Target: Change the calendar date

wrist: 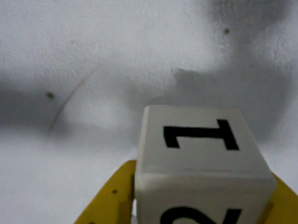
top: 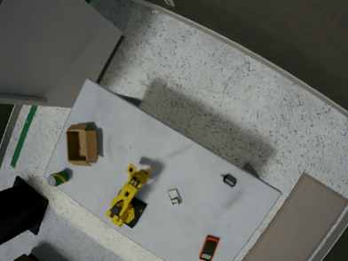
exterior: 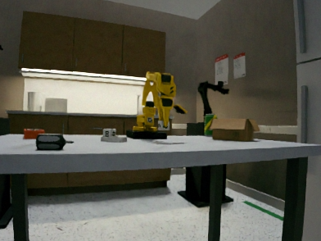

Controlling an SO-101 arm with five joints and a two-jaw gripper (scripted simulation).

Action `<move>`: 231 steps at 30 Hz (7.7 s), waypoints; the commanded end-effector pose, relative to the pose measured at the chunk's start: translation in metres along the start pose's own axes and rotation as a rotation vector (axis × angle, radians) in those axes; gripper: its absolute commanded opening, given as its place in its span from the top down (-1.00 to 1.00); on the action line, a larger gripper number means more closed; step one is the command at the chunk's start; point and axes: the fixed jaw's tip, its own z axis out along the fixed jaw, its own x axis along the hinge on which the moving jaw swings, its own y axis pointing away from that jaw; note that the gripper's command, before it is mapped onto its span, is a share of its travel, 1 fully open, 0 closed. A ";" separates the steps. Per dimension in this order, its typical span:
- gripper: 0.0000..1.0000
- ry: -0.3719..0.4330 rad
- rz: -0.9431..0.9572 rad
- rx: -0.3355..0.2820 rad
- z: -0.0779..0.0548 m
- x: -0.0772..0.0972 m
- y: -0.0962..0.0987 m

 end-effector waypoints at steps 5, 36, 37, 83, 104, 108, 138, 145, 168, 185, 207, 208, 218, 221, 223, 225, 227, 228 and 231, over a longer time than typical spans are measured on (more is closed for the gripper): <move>1.00 0.003 -0.197 0.018 0.002 -0.042 0.006; 1.00 0.001 -0.318 0.041 0.001 -0.064 0.016; 1.00 0.001 -0.318 0.041 0.001 -0.064 0.016; 1.00 0.001 -0.318 0.041 0.019 -0.064 0.015; 1.00 0.001 -0.318 0.041 0.025 -0.065 0.015; 1.00 0.001 -0.318 0.041 0.026 -0.065 0.015; 1.00 0.001 -0.318 0.041 0.037 -0.065 0.015; 1.00 0.001 -0.318 0.041 0.039 -0.065 0.015; 1.00 0.001 -0.318 0.041 0.046 -0.065 0.015; 0.64 0.001 -0.318 0.041 0.046 -0.065 0.015; 0.44 0.001 -0.318 0.041 0.046 -0.065 0.015; 0.42 0.001 -0.318 0.041 0.046 -0.065 0.015; 0.29 0.001 -0.318 0.041 0.046 -0.065 0.015; 0.29 0.001 -0.318 0.041 0.046 -0.065 0.015; 0.29 0.001 -0.318 0.041 0.046 -0.065 0.015; 0.29 0.001 -0.318 0.041 0.046 -0.065 0.014; 0.29 0.001 -0.318 0.041 0.045 -0.065 0.014; 0.29 0.001 -0.318 0.041 0.044 -0.065 0.014; 0.29 0.001 -0.318 0.041 0.039 -0.065 0.014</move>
